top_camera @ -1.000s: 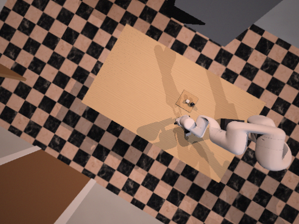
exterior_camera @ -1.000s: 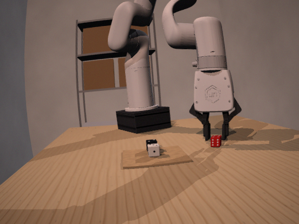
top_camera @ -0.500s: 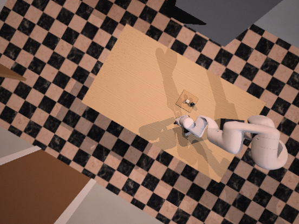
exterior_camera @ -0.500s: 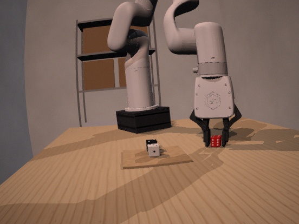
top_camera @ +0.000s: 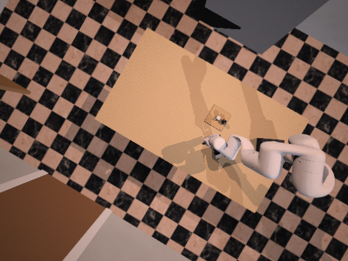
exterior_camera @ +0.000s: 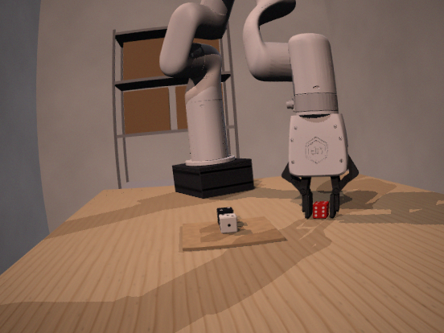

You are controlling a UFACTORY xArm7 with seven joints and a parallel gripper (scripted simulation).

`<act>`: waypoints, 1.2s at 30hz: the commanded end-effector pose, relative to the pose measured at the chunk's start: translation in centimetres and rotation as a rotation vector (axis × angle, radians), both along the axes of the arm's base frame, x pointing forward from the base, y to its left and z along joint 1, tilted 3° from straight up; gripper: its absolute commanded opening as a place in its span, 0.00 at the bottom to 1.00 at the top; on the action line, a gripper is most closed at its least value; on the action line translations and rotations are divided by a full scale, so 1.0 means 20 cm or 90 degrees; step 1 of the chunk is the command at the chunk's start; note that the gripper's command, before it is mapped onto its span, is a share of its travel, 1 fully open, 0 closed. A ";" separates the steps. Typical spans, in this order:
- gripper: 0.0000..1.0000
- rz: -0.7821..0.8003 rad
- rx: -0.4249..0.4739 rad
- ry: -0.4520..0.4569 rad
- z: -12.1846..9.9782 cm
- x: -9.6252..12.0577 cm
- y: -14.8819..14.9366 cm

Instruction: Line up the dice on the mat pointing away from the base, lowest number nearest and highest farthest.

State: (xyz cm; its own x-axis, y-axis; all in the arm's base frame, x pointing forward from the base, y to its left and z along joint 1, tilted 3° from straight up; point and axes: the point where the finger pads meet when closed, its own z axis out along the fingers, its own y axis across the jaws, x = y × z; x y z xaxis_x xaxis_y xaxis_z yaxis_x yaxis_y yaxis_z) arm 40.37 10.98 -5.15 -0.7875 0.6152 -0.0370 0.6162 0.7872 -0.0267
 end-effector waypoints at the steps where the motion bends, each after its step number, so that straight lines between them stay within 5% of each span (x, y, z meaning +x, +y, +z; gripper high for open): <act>1: 0.42 0.000 0.001 -0.002 0.01 0.01 0.00; 18: 0.42 0.000 0.001 -0.002 0.01 0.01 0.00; 19: 0.21 0.000 0.001 -0.002 0.01 0.01 0.00; 36: 0.21 0.000 0.001 -0.002 0.01 0.01 0.00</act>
